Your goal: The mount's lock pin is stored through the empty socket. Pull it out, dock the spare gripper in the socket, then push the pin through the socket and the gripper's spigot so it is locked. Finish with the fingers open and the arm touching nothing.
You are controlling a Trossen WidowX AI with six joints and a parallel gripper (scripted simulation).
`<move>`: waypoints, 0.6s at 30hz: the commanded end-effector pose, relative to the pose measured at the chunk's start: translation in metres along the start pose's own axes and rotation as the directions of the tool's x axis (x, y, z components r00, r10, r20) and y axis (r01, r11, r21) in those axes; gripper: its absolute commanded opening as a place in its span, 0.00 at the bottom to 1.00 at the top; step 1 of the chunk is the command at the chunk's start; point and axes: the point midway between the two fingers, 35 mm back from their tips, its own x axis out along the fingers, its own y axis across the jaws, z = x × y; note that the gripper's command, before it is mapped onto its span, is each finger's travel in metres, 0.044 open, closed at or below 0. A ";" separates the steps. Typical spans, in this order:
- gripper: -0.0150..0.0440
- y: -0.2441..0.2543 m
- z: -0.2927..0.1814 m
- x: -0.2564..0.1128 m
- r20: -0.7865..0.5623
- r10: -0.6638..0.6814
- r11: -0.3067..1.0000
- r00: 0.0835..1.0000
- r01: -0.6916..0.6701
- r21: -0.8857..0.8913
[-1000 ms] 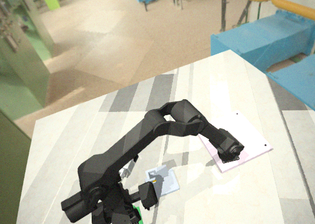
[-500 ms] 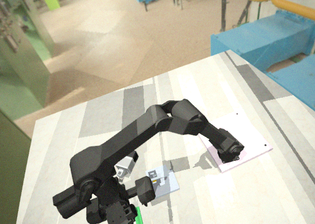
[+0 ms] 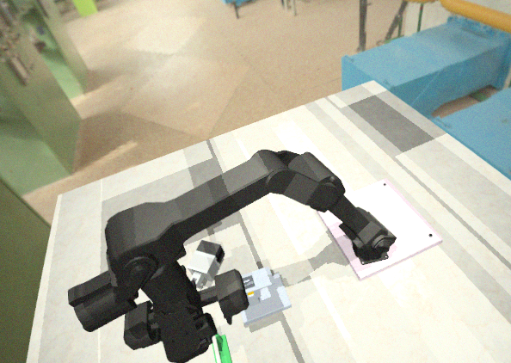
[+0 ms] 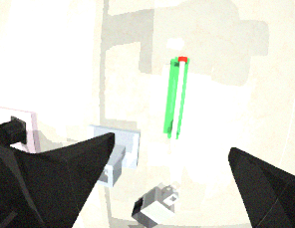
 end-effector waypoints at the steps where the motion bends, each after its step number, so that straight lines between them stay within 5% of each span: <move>1: 1.00 -0.001 -0.011 0.005 0.020 0.015 0.999 1.000 -0.016 0.031; 9: 1.00 -0.007 -0.096 0.015 0.277 -0.021 0.965 0.961 -0.054 0.258; 18: 1.00 0.002 -0.204 0.012 0.589 -0.358 0.870 0.724 0.029 0.492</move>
